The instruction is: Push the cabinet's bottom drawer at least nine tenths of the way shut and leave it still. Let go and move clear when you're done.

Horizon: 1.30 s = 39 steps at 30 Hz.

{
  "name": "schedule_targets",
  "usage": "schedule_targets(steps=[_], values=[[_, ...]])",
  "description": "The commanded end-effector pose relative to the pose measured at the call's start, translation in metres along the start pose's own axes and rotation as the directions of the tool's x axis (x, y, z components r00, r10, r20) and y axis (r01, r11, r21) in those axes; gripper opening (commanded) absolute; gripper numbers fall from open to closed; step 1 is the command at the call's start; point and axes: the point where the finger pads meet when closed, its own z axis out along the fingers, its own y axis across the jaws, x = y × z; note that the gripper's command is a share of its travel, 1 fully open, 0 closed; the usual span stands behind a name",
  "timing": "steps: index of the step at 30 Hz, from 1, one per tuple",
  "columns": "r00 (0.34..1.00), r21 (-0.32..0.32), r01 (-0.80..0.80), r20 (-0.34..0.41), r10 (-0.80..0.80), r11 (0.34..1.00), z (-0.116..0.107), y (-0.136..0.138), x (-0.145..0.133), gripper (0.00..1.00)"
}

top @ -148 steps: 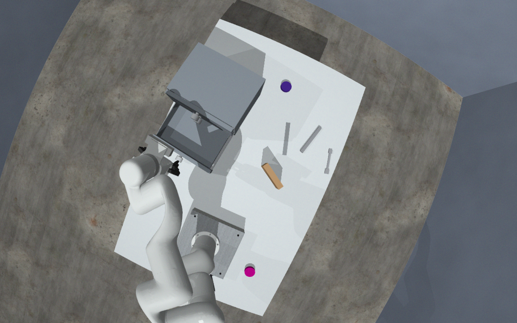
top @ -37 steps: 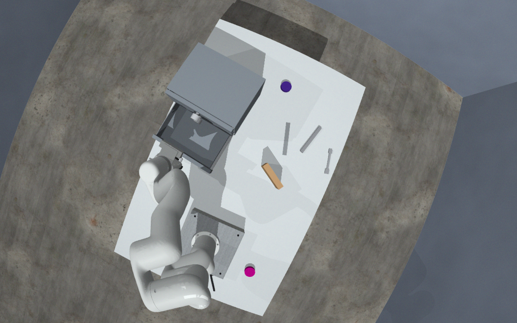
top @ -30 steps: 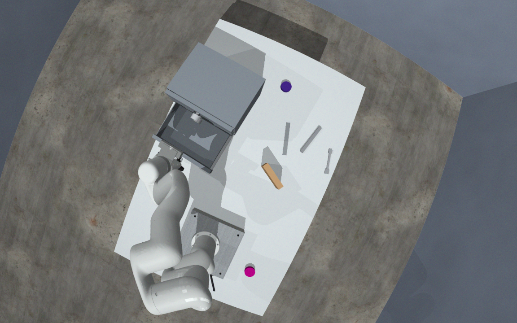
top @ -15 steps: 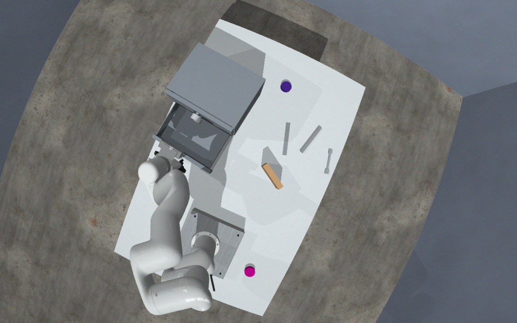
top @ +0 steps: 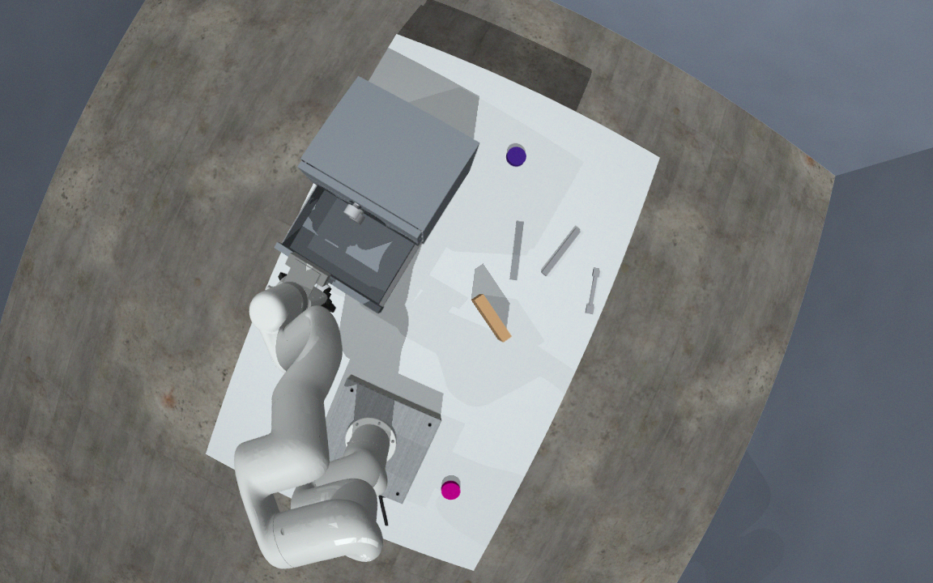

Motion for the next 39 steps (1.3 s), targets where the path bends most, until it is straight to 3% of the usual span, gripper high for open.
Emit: schedule_targets(steps=[1,17,39], values=[[1.0,0.003,-0.001,-0.002,0.001,1.0,-0.001,-0.001,0.001,0.6],[1.0,0.002,-0.001,-0.004,0.001,1.0,0.004,-0.001,0.0,0.6],[1.0,0.002,-0.001,-0.004,0.001,1.0,0.031,-0.001,-0.005,0.6]])
